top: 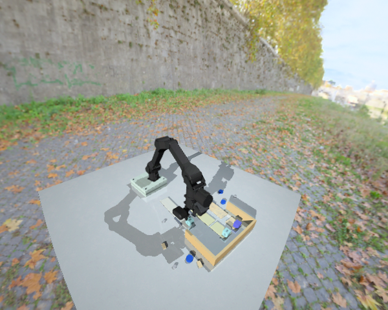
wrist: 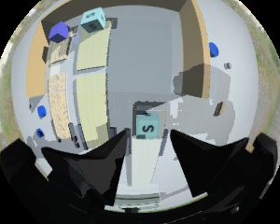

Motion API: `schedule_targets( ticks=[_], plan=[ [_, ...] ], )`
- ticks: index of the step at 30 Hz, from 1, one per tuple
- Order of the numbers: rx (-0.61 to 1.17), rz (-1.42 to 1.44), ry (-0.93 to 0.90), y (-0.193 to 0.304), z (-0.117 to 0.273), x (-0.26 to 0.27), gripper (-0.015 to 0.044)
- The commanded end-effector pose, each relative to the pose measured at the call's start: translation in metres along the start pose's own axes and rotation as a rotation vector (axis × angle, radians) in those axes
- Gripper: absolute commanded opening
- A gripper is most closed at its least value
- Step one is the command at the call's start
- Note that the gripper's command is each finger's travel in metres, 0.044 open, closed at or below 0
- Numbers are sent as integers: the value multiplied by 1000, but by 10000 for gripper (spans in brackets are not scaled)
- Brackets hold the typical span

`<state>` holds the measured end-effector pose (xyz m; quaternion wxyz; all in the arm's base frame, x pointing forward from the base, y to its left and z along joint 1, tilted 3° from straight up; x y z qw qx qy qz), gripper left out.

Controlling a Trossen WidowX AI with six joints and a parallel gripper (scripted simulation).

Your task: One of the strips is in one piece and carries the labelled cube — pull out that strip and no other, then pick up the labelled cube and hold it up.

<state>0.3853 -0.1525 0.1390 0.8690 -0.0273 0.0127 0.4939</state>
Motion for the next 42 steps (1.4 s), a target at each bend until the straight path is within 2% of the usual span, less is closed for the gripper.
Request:
schedule_targets(
  ticks=[1, 23, 27, 33, 37, 42],
  plan=[
    [5, -1, 1, 0, -8, 0, 250],
    [5, -1, 1, 0, -38, 0, 250],
    [4, -4, 1, 1, -36, 0, 145],
    [4, -4, 1, 1, -36, 0, 105],
    [4, -4, 1, 3, -34, -1, 0],
    [6, -3, 1, 20, -19, -3, 0]
  ],
)
Point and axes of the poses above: the point midway between the two fingers, 35 mm back from their tips, its own z axis back along the fingers, its own x axis across the jaws, y = z × x, the point moved 10 cm from there along z, back along the fingers, and after that the axes turned 14 degrees about -z, right-handed, at the moved point
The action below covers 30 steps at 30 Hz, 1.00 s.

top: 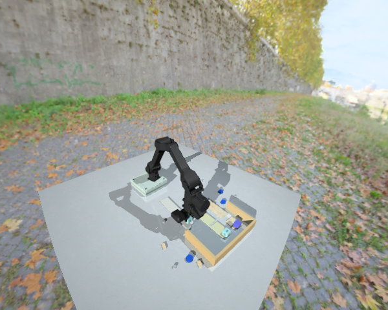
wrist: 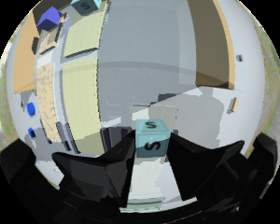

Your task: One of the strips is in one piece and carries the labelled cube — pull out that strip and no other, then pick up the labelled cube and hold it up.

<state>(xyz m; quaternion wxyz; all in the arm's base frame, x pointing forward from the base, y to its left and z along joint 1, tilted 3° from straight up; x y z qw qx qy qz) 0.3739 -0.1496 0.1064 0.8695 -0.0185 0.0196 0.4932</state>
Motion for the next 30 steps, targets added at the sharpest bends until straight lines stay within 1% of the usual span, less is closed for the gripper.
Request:
schedule_targets(
  ticks=[1, 11, 15, 27, 30],
  plan=[
    [-16, -1, -3, 11, 15, -2, 0],
    [-12, 1, -2, 47, 37, -7, 0],
    [-11, 1, -2, 53, 38, -8, 0],
    [-8, 1, -1, 95, 36, -14, 0],
    [-7, 1, -1, 97, 37, -14, 0]
  ],
)
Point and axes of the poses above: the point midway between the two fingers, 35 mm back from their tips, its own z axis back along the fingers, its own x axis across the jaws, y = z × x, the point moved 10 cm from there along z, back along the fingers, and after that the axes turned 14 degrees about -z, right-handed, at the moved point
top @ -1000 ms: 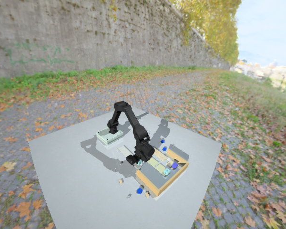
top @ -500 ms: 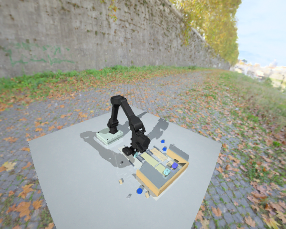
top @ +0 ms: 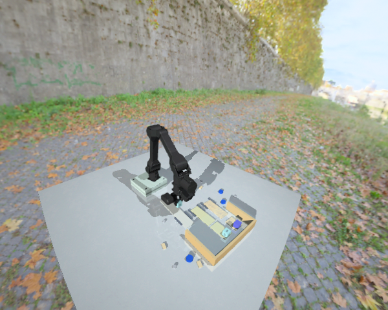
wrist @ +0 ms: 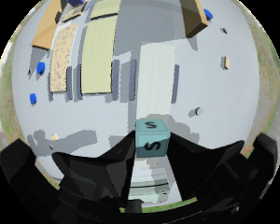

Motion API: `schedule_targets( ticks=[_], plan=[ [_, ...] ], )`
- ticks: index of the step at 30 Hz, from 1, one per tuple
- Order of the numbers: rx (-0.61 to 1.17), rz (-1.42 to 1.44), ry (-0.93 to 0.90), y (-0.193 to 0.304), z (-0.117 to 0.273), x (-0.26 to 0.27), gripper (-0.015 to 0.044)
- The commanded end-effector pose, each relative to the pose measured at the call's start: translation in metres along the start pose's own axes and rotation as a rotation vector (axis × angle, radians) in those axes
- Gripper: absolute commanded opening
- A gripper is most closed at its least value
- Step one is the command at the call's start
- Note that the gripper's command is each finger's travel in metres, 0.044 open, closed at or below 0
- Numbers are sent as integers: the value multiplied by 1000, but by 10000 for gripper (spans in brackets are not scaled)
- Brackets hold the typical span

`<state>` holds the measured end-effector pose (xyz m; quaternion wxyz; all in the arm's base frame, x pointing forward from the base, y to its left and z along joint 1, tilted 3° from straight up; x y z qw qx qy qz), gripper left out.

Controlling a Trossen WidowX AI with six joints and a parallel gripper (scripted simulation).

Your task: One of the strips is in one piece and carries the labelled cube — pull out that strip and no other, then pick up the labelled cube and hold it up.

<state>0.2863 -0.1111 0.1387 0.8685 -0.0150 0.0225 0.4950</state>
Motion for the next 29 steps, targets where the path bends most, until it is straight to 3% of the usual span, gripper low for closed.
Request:
schedule_targets(
  ticks=[1, 7, 29],
  plan=[
    [-16, -4, -3, 3, 7, 0, 0],
    [-16, -4, -3, 3, 38, -1, 0],
    [-16, -4, -3, 3, 39, -1, 0]
  ],
)
Point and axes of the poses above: the point midway between the two fingers, 35 mm back from their tips, its own z axis back along the fingers, its own x axis across the jaws, y = z × x, the point moved 10 cm from there along z, back along the fingers, and after that the axes turned 14 degrees about -z, right-handed, at the moved point
